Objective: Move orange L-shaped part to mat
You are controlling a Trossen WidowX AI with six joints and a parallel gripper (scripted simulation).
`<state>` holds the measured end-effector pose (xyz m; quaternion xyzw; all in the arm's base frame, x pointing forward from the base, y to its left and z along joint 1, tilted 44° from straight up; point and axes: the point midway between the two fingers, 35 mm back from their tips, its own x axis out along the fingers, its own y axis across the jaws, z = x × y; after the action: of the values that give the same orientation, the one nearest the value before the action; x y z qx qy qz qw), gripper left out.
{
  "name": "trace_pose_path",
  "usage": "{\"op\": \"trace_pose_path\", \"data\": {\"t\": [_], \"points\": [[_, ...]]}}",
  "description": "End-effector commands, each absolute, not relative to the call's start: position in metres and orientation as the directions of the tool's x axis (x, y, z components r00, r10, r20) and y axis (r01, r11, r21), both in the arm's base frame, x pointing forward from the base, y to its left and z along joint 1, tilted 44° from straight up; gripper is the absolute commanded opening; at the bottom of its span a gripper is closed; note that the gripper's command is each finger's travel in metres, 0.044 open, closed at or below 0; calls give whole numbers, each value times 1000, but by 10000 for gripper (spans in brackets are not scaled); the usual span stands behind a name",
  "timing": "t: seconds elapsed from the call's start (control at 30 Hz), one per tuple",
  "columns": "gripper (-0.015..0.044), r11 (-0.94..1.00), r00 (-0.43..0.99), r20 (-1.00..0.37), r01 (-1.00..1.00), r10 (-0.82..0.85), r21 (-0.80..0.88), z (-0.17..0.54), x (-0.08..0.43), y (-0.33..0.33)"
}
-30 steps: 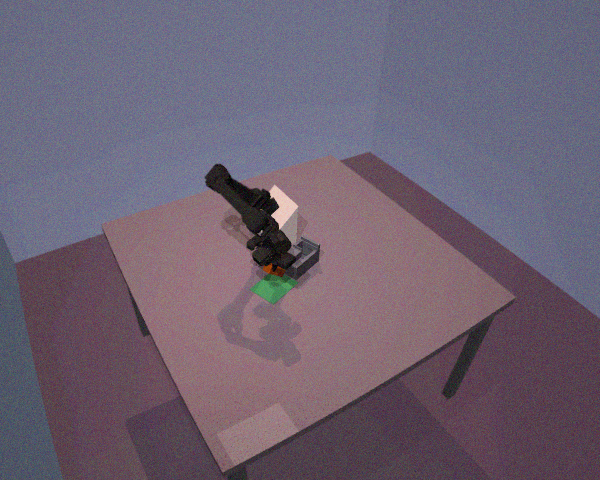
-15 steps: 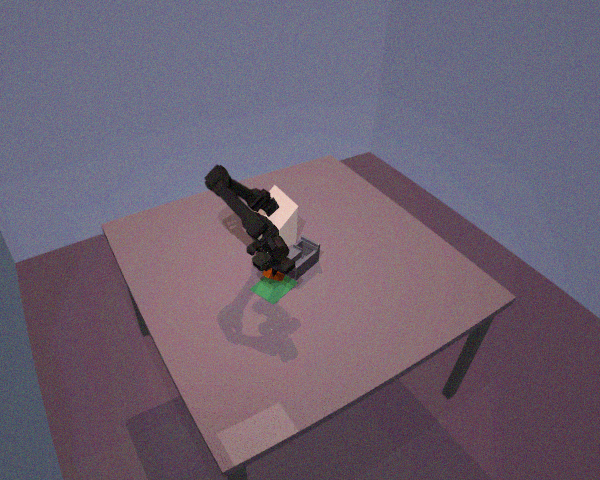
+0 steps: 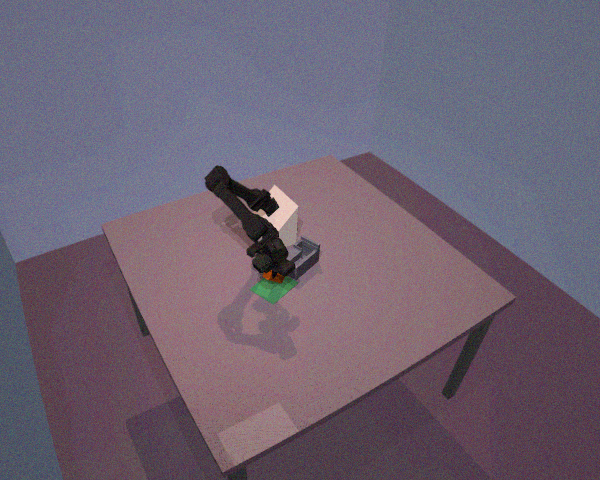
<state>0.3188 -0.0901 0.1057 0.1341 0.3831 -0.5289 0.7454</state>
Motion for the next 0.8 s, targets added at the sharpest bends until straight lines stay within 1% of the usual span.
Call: {"op": "trace_pose_path", "data": {"t": [0.0, 0.27, 0.43, 0.53, 0.77], "points": [[53, 405, 147, -713, 891, -686, -205, 106, 319, -90], [263, 405, 147, -713, 891, -685, -205, 108, 319, -88], [394, 409, 147, -720, 889, -679, -204, 140, 315, -54], [400, 410, 147, -719, 888, -679, -206, 166, 307, -30], [400, 410, 147, -719, 888, -680, -206, 168, 306, -29]]}}
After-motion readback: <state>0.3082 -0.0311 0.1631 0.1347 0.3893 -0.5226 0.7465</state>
